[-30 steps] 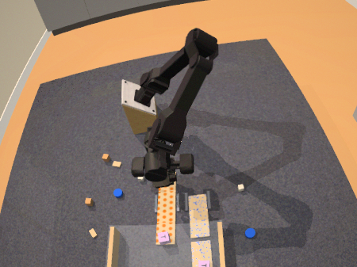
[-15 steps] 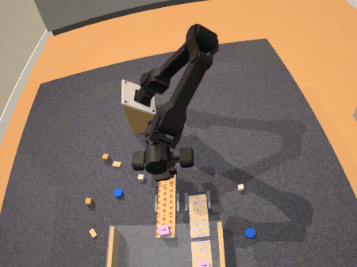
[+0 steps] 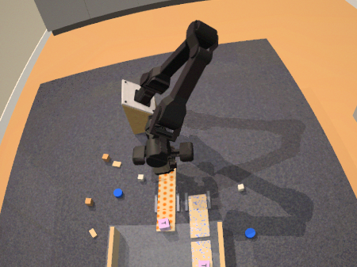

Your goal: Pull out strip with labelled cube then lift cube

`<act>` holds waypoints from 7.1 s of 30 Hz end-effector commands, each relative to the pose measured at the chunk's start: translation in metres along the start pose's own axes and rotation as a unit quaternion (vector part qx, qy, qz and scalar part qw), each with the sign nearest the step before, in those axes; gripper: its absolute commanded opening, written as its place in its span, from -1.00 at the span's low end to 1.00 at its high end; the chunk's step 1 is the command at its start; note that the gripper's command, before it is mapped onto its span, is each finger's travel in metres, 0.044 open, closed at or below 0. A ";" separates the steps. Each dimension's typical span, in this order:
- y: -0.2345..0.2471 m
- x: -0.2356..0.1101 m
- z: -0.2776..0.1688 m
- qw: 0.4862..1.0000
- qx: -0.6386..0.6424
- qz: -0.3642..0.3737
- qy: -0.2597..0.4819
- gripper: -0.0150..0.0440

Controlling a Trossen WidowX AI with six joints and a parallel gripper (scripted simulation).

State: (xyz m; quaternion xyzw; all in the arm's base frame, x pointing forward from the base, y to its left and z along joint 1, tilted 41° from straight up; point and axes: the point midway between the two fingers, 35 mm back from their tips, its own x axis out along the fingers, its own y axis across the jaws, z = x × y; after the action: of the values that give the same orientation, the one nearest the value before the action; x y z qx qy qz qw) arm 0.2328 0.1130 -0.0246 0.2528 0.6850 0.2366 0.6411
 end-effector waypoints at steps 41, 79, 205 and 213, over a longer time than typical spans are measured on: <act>0.000 0.003 -0.037 1.000 0.004 0.001 0.012 -0.49; 0.004 -0.046 0.030 0.995 -0.096 0.001 0.010 0.75; -0.015 -0.052 0.102 0.995 -0.098 0.000 0.008 -0.49; -0.021 -0.051 0.073 0.995 -0.097 0.000 0.009 -0.49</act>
State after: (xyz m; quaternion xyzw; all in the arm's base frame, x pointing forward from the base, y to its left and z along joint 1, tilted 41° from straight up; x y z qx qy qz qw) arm 0.3158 0.0675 -0.0063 0.1911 0.6685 0.3055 0.6506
